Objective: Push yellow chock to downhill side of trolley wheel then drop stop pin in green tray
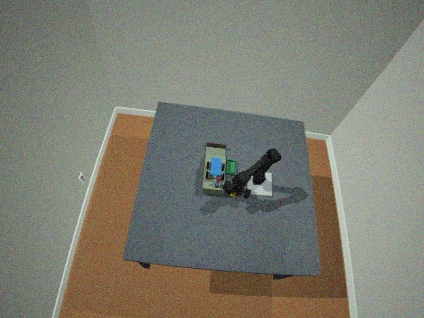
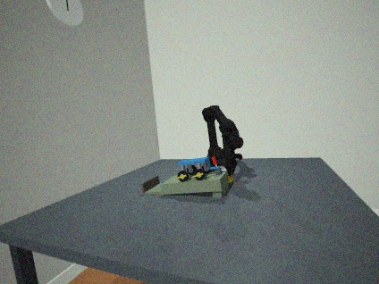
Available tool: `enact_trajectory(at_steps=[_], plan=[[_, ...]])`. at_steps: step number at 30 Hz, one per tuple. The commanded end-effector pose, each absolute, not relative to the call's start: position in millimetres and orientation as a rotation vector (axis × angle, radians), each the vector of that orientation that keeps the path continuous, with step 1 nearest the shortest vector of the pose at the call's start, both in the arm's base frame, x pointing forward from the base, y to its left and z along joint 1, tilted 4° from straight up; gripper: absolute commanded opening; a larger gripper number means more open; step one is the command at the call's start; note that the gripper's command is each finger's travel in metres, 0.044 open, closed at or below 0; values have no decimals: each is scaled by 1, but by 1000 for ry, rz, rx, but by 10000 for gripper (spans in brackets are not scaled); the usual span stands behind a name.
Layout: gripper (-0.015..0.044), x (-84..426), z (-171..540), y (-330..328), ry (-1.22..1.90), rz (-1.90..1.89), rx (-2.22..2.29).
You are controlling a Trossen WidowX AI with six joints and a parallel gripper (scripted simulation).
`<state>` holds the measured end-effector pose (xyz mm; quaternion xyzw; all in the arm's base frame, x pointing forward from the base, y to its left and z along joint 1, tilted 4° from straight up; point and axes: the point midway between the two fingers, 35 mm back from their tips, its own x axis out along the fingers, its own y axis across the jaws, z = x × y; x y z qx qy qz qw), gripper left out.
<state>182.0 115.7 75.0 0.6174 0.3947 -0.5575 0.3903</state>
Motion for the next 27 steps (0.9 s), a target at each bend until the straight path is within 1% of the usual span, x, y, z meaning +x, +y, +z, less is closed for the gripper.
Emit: enact_trajectory(at_steps=[1, 27], plan=[[0, 181, 91, 115, 994, -1409, 1580], [0, 173, 175, 111, 994, -1410, 1580]])
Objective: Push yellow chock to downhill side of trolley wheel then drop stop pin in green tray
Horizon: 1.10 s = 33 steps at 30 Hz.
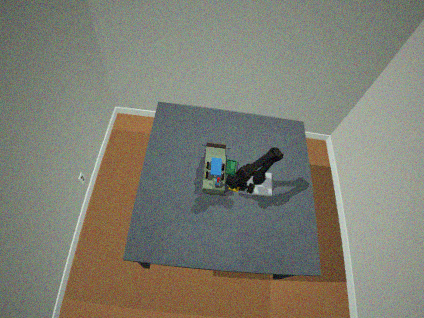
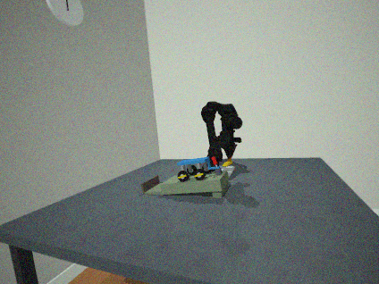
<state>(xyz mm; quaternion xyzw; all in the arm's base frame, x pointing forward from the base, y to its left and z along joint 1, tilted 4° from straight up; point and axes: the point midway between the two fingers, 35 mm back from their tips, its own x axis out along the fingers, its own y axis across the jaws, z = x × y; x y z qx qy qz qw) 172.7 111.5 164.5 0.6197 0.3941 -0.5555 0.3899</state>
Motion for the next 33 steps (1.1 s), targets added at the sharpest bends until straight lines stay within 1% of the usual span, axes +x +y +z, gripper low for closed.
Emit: enact_trajectory(at_steps=[1, 11, 18, 33], plan=[[0, 173, 178, 111, 994, -1410, 1580], [0, 173, 210, 109, 994, -1410, 1580], [0, 173, 212, 108, 997, -1406, 1576], [0, 173, 212, 108, 1227, -1064, 1222]])
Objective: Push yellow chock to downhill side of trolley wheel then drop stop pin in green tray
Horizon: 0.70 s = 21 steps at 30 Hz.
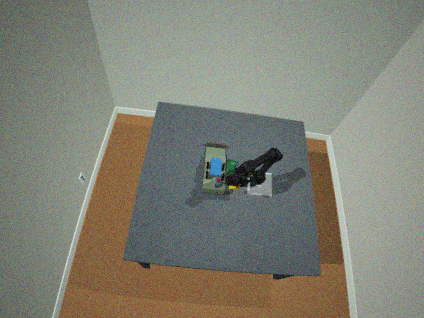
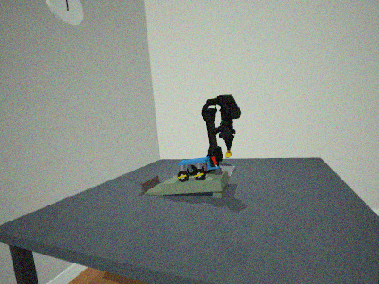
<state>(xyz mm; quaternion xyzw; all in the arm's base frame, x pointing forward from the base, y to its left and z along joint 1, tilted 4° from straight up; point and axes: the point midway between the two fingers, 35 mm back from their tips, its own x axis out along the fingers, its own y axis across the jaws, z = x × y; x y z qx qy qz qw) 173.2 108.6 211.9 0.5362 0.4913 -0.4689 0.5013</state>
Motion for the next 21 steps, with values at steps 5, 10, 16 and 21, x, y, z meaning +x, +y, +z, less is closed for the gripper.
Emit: enact_trajectory(at_steps=[5, 10, 16, 21], plan=[[0, 173, 212, 108, 1290, -939, 1092], [0, 173, 212, 108, 1345, -814, 962], [0, 173, 212, 108, 1387, -698, 839], [0, 173, 212, 108, 1426, -569, 700]])
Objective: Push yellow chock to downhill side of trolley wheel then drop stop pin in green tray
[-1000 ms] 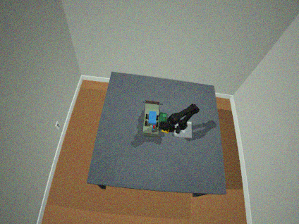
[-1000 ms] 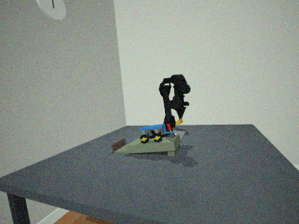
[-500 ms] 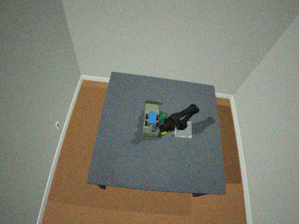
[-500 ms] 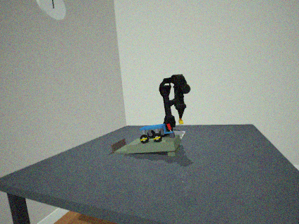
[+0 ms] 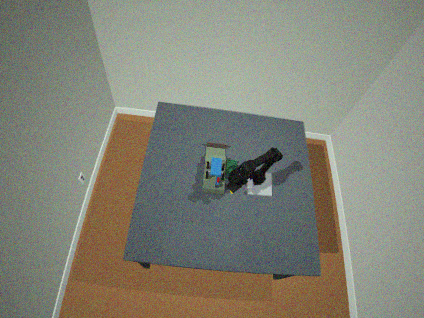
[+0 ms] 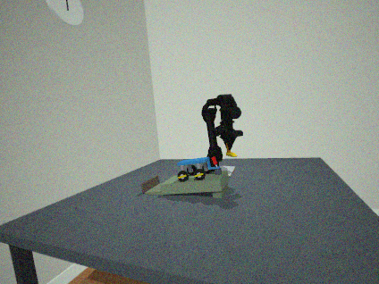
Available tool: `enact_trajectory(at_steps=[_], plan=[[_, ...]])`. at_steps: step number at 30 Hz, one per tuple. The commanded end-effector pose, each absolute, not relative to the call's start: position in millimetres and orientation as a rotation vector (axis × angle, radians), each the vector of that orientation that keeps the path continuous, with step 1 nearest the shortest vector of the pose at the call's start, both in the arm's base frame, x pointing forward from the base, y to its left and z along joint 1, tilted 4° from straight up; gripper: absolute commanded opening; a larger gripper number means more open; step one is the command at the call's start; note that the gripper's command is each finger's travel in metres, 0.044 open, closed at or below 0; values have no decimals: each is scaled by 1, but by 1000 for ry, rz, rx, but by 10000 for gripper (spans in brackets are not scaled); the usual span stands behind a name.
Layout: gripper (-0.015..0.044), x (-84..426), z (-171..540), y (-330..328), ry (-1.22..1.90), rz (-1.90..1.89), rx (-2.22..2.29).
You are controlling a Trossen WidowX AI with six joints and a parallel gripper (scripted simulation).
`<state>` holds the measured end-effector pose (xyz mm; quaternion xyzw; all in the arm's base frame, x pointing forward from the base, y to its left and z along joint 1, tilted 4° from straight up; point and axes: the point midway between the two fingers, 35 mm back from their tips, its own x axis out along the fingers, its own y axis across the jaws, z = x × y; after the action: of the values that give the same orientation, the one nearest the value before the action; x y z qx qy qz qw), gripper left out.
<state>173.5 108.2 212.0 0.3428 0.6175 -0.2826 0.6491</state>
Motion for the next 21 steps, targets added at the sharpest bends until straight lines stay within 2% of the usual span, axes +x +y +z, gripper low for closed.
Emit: enact_trajectory(at_steps=[1, 21], plan=[[0, 173, 212, 108, 1433, -543, 672], [0, 173, 212, 108, 1498, -39, 131]])
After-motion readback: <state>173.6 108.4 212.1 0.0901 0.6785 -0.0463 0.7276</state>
